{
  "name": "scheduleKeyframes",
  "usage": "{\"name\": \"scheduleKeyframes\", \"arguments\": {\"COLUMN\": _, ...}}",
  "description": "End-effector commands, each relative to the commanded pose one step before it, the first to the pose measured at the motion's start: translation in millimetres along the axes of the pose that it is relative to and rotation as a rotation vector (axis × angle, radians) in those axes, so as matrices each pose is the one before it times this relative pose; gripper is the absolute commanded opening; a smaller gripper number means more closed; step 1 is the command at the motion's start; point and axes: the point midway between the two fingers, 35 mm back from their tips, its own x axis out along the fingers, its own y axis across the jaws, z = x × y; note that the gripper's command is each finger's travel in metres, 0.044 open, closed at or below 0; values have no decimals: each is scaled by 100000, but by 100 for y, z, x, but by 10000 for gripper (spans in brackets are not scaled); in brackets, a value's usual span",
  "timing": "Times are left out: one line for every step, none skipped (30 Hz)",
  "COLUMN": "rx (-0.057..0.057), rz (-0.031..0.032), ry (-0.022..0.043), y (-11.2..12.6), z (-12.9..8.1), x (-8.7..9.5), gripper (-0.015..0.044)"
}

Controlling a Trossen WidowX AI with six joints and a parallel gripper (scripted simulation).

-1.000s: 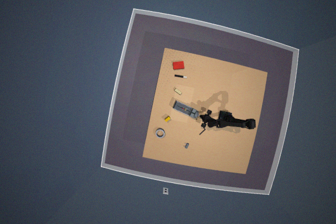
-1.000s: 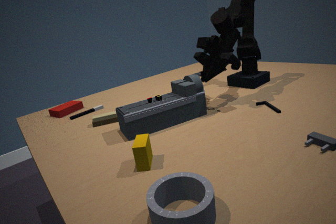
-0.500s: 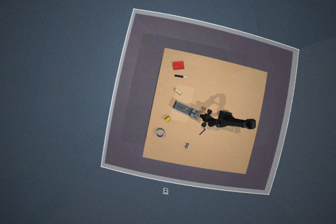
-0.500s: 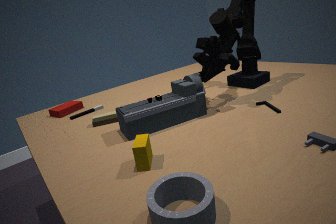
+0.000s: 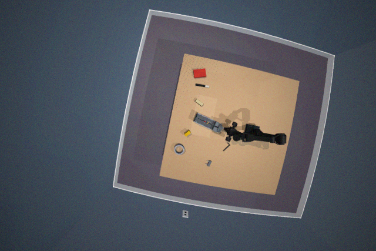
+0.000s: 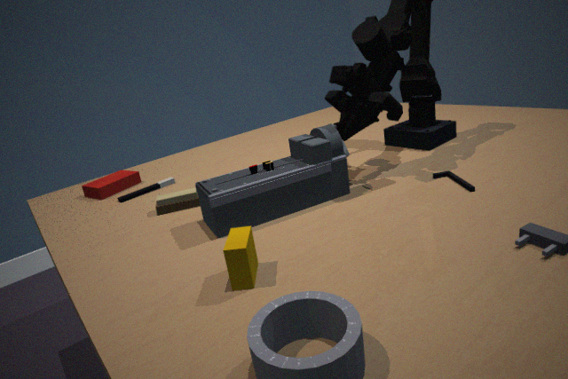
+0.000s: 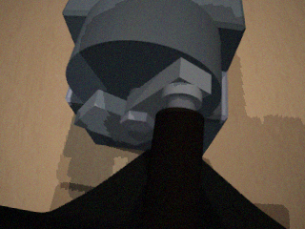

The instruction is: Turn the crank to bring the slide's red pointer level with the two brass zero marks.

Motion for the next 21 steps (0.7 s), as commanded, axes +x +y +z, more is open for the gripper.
{"name": "scheduleKeyframes", "arguments": {"rx": 486, "rz": -1789, "ry": 631, "y": -785, "z": -381, "x": 380, "gripper": 0}}
{"name": "scheduleKeyframes", "arguments": {"rx": -4, "rz": -4, "ry": 0, "y": -47, "z": -40, "x": 44, "gripper": 0}}
{"name": "scheduleKeyframes", "arguments": {"rx": -4, "rz": -4, "ry": 0, "y": -45, "z": -40, "x": 45, "gripper": 0}}
{"name": "scheduleKeyframes", "arguments": {"rx": -3, "rz": -3, "ry": 0, "y": -43, "z": -40, "x": 45, "gripper": 0}}
{"name": "scheduleKeyframes", "arguments": {"rx": -3, "rz": -3, "ry": 0, "y": -41, "z": -41, "x": 46, "gripper": 0}}
{"name": "scheduleKeyframes", "arguments": {"rx": -3, "rz": -3, "ry": 0, "y": -40, "z": -43, "x": 48, "gripper": 0}}
{"name": "scheduleKeyframes", "arguments": {"rx": -3, "rz": -3, "ry": 0, "y": -39, "z": -45, "x": 49, "gripper": 0}}
{"name": "scheduleKeyframes", "arguments": {"rx": -3, "rz": -3, "ry": 0, "y": -39, "z": -47, "x": 51, "gripper": 0}}
{"name": "scheduleKeyframes", "arguments": {"rx": -3, "rz": -3, "ry": 0, "y": -38, "z": -49, "x": 53, "gripper": 0}}
{"name": "scheduleKeyframes", "arguments": {"rx": -3, "rz": -3, "ry": 0, "y": -37, "z": -51, "x": 55, "gripper": 0}}
{"name": "scheduleKeyframes", "arguments": {"rx": -3, "rz": -3, "ry": 0, "y": -36, "z": -53, "x": 56, "gripper": 0}}
{"name": "scheduleKeyframes", "arguments": {"rx": -3, "rz": -3, "ry": 0, "y": -34, "z": -55, "x": 58, "gripper": 0}}
{"name": "scheduleKeyframes", "arguments": {"rx": -3, "rz": -3, "ry": 0, "y": -33, "z": -57, "x": 60, "gripper": 0}}
{"name": "scheduleKeyframes", "arguments": {"rx": -3, "rz": -3, "ry": 0, "y": -31, "z": -59, "x": 62, "gripper": 0}}
{"name": "scheduleKeyframes", "arguments": {"rx": -2, "rz": -2, "ry": 0, "y": -29, "z": -60, "x": 63, "gripper": 0}}
{"name": "scheduleKeyframes", "arguments": {"rx": -2, "rz": -2, "ry": 0, "y": -26, "z": -61, "x": 64, "gripper": 0}}
{"name": "scheduleKeyframes", "arguments": {"rx": -2, "rz": -2, "ry": 1, "y": -24, "z": -64, "x": 66, "gripper": 0}}
{"name": "scheduleKeyframes", "arguments": {"rx": -2, "rz": -2, "ry": 1, "y": -23, "z": -68, "x": 70, "gripper": 0}}
{"name": "scheduleKeyframes", "arguments": {"rx": -2, "rz": -2, "ry": 1, "y": -21, "z": -71, "x": 73, "gripper": 0}}
{"name": "scheduleKeyframes", "arguments": {"rx": -2, "rz": -2, "ry": 1, "y": -19, "z": -76, "x": 77, "gripper": 0}}
{"name": "scheduleKeyframes", "arguments": {"rx": -2, "rz": -2, "ry": 1, "y": -16, "z": -80, "x": 81, "gripper": 0}}
